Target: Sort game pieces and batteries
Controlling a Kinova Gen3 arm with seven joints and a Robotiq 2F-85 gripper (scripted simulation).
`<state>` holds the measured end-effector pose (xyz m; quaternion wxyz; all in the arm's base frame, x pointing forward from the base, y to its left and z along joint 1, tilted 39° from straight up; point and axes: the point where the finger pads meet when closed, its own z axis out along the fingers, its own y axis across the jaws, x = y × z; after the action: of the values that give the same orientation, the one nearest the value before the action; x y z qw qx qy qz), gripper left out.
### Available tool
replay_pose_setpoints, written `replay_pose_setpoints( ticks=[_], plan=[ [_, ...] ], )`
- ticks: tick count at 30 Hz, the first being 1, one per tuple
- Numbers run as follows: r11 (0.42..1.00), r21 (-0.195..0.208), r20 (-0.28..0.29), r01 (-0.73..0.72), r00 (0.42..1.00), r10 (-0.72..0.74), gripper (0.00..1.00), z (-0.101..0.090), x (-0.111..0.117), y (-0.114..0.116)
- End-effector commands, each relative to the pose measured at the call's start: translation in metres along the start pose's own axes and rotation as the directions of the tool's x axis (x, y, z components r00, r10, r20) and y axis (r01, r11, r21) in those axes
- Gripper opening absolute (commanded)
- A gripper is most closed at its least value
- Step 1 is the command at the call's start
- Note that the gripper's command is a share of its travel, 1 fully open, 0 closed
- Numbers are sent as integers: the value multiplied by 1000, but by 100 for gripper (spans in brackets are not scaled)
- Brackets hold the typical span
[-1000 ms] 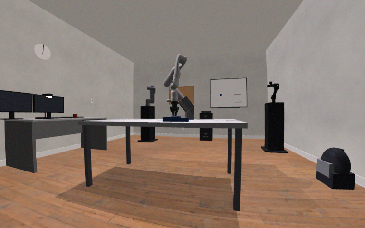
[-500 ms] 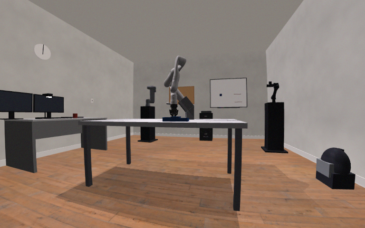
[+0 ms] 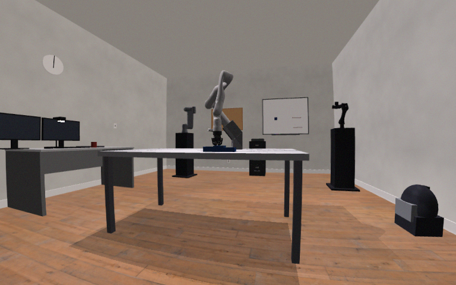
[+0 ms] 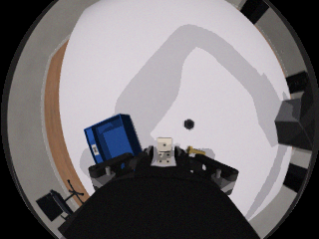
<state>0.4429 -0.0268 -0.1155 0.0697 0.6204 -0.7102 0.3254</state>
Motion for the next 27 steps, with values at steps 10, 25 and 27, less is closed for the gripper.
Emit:
replay_pose_setpoints(
  ticks=[10,25,27],
  plan=[
    [1000,-1,2,1,1000,-1,41,5,-3,2],
    [1000,-1,2,1,1000,-1,21,5,-3,1],
    [1000,-1,2,1,1000,-1,21,5,-3,1]
  ],
)
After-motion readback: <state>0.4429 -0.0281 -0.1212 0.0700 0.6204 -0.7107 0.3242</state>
